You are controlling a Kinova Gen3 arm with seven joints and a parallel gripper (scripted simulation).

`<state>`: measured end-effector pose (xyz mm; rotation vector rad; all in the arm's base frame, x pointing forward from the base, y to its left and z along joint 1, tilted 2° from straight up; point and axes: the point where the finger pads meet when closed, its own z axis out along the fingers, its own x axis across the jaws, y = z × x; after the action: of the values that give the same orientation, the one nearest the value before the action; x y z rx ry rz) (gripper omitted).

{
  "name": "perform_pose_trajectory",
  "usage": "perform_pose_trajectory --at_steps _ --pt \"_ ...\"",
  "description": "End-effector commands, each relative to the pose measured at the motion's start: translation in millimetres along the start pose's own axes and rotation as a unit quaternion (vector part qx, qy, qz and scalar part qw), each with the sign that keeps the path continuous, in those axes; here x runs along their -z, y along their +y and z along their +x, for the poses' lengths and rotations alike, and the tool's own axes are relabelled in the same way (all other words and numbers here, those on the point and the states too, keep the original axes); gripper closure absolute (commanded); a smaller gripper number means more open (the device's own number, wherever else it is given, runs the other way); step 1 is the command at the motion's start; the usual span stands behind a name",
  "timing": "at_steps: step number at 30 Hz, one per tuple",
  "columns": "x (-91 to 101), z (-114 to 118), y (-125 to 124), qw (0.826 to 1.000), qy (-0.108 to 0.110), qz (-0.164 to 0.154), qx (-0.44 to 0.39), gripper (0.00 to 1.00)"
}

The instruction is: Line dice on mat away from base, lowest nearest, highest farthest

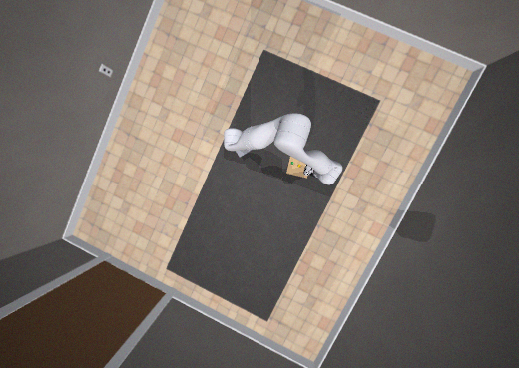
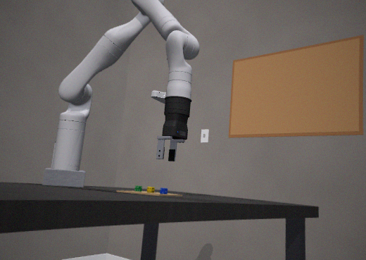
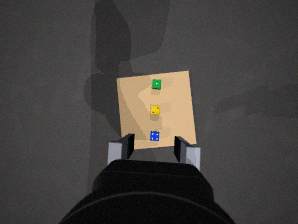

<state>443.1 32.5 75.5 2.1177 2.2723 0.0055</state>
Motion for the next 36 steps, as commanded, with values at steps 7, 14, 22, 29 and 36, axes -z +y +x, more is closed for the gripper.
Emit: perform_pose_trajectory --at_steps 7,14,22,29,36 --pt "32.1 0 2 1.000 0.000 -0.003 -0.002 0.00" --pt "67.6 0 1 1.000 -0.001 -0.003 -0.002 0.00" --pt "83.6 0 1 1.000 -0.001 -0.003 -0.002 0.00" --pt "84.9 -1 3 1.000 -0.001 -0.005 -0.002 0.00" --pt "84.9 -1 3 1.000 -0.001 -0.005 -0.002 0.00"
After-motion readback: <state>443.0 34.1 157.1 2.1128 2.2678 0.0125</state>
